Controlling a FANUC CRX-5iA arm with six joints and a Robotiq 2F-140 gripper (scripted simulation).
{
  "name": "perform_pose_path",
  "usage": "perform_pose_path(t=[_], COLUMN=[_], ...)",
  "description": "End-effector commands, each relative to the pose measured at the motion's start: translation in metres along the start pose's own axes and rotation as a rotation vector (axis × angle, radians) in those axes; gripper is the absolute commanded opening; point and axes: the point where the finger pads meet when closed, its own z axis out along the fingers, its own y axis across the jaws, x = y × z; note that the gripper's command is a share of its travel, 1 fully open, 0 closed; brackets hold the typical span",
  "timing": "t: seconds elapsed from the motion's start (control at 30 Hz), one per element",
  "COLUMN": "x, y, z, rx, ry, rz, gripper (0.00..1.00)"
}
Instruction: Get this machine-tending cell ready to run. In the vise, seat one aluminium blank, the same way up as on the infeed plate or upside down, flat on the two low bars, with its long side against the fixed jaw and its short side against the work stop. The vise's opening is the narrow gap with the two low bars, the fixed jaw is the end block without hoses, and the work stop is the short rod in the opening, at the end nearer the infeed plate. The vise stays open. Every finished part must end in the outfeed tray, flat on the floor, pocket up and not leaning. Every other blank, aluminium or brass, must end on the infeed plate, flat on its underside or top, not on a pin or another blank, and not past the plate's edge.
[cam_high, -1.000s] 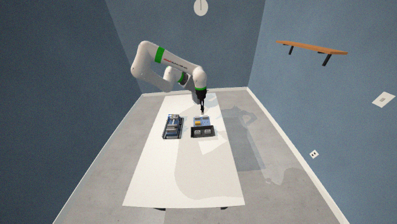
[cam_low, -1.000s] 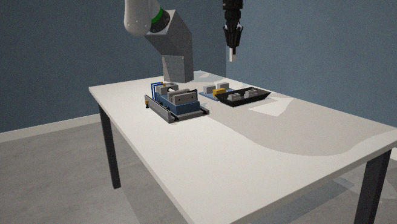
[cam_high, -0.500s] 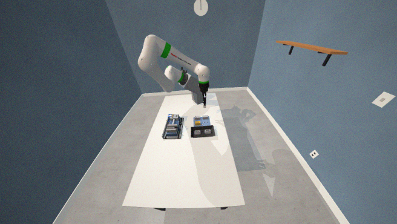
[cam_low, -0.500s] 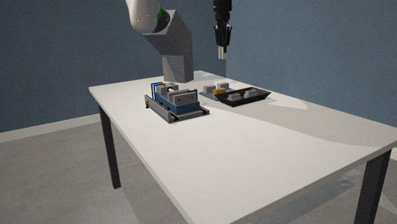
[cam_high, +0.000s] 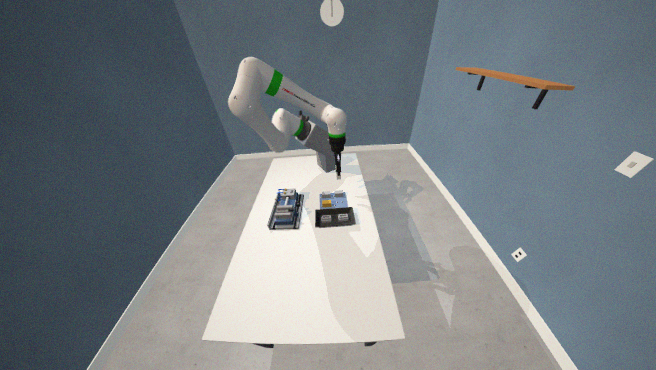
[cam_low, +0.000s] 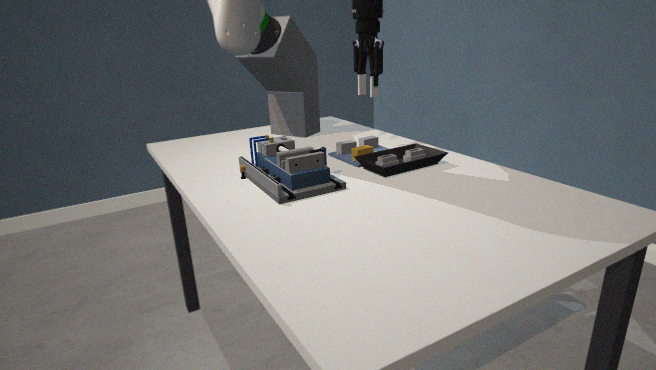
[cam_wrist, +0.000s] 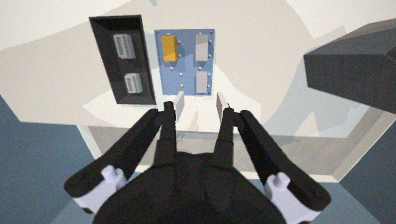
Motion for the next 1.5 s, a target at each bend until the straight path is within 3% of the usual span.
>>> perform_pose_path(t=[0.0, 0.83, 1.27, 1.47], x=[0.0, 0.0, 0.0, 0.0], y=[0.0, 0.0, 0.0, 0.0], z=[0.0, 0.003, 0.029, 0.052], rx=[0.0, 0.0, 0.0, 0.0], ry=[0.0, 0.0, 0.0, 0.0], rz=[0.0, 0.0, 0.0, 0.0], gripper=[0.4, 0.4, 0.4, 0.4])
